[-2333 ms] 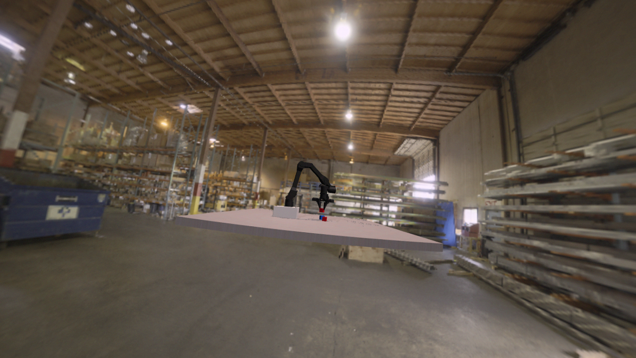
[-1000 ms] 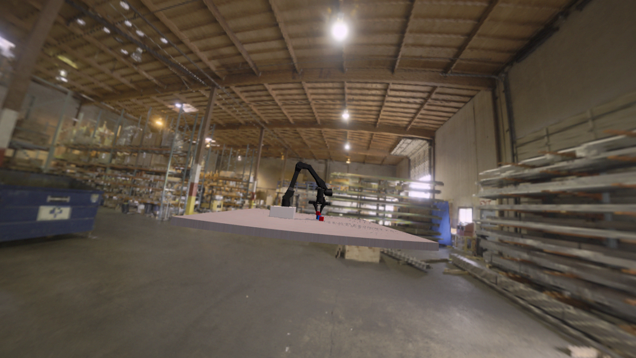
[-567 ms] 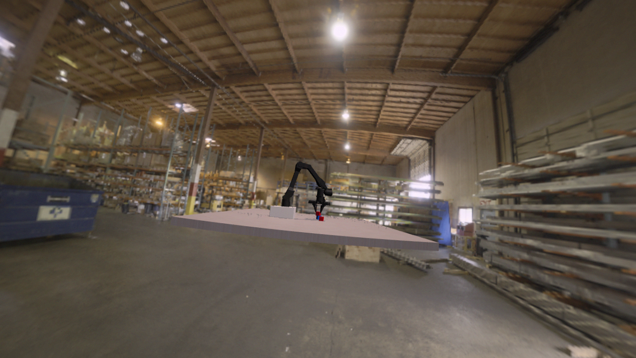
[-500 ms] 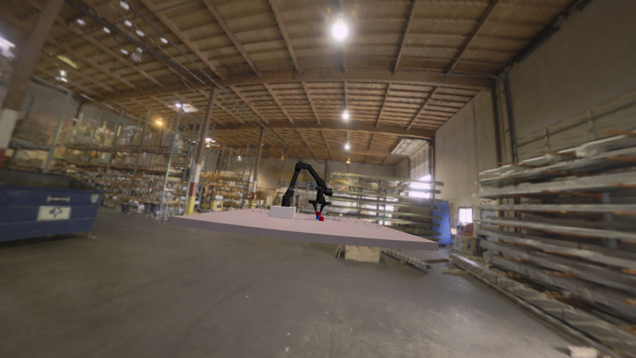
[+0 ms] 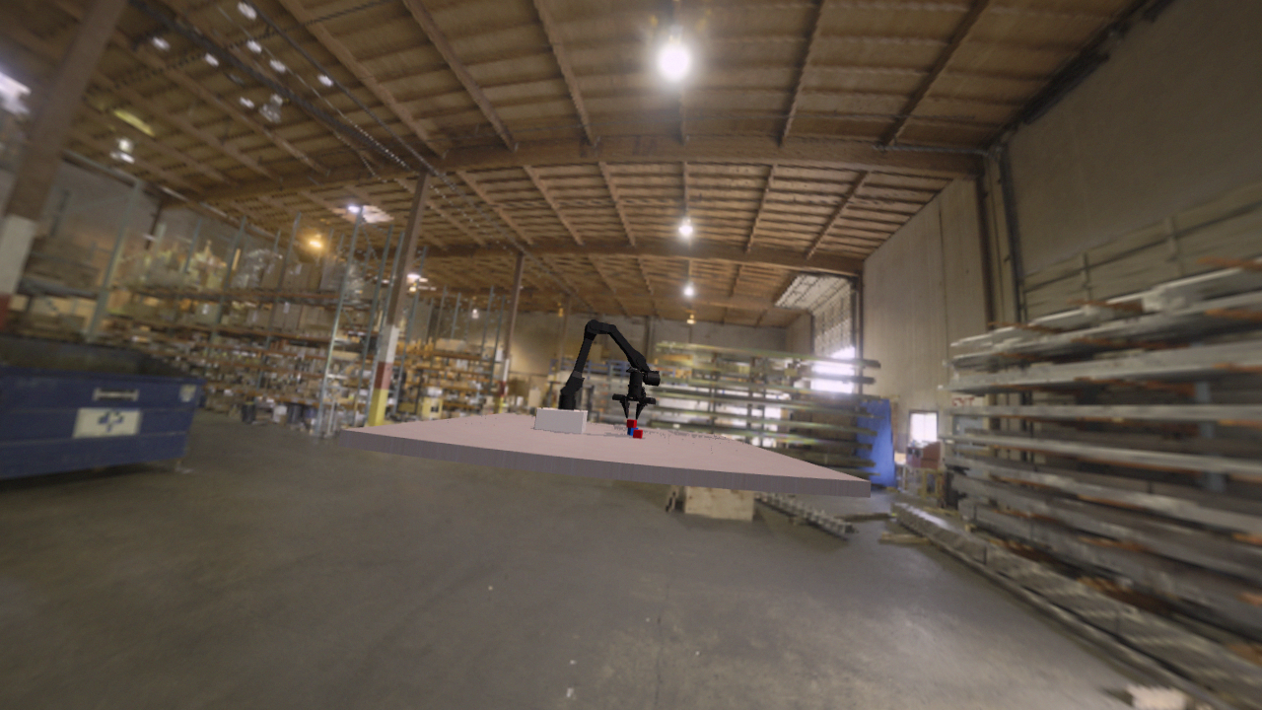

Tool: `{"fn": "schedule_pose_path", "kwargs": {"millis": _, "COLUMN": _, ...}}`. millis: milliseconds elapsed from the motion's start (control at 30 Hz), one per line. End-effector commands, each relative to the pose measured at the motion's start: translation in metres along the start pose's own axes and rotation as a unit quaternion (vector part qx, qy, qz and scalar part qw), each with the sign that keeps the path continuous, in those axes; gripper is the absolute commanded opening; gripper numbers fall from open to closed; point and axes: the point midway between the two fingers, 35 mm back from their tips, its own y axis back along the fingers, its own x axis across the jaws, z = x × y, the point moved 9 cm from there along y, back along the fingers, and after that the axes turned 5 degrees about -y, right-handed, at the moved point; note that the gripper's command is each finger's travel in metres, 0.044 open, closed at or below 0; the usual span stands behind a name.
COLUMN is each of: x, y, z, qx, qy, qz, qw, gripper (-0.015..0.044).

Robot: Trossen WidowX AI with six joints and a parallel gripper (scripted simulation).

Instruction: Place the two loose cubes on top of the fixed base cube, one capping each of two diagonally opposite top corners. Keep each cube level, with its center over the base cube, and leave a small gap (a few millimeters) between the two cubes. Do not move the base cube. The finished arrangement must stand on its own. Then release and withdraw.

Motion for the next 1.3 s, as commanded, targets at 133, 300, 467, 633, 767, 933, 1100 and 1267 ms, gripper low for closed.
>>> {"fn": "schedule_pose_path", "kwargs": {"millis": 133, "x": -0.001, "y": 0.011, "z": 0.001, "qx": -0.005, "qy": 0.000, "qz": -0.005, "qw": 1.000, "gripper": 0.0205}}
{"fn": "schedule_pose_path", "kwargs": {"millis": 300, "x": -0.001, "y": 0.015, "z": 0.001, "qx": -0.005, "qy": 0.000, "qz": -0.005, "qw": 1.000, "gripper": 0.0205}}
{"fn": "schedule_pose_path", "kwargs": {"millis": 467, "x": -0.001, "y": 0.015, "z": 0.001, "qx": -0.005, "qy": 0.000, "qz": -0.005, "qw": 1.000, "gripper": 0.0205}}
{"fn": "schedule_pose_path", "kwargs": {"millis": 633, "x": -0.016, "y": 0.021, "z": -0.010, "qx": -0.003, "qy": 0.023, "qz": -0.004, "qw": 1.000, "gripper": 0.0265}}
{"fn": "schedule_pose_path", "kwargs": {"millis": 767, "x": -0.041, "y": 0.037, "z": -0.032, "qx": -0.003, "qy": 0.063, "qz": -0.005, "qw": 0.998, "gripper": 0.0265}}
{"fn": "schedule_pose_path", "kwargs": {"millis": 933, "x": -0.063, "y": 0.055, "z": -0.058, "qx": -0.003, "qy": 0.104, "qz": -0.007, "qw": 0.995, "gripper": 0.0265}}
{"fn": "schedule_pose_path", "kwargs": {"millis": 1100, "x": -0.064, "y": 0.055, "z": -0.059, "qx": -0.003, "qy": 0.106, "qz": -0.008, "qw": 0.994, "gripper": 0.0265}}
{"fn": "schedule_pose_path", "kwargs": {"millis": 1267, "x": -0.066, "y": 0.029, "z": -0.058, "qx": -0.003, "qy": 0.106, "qz": -0.007, "qw": 0.994, "gripper": 0.0265}}
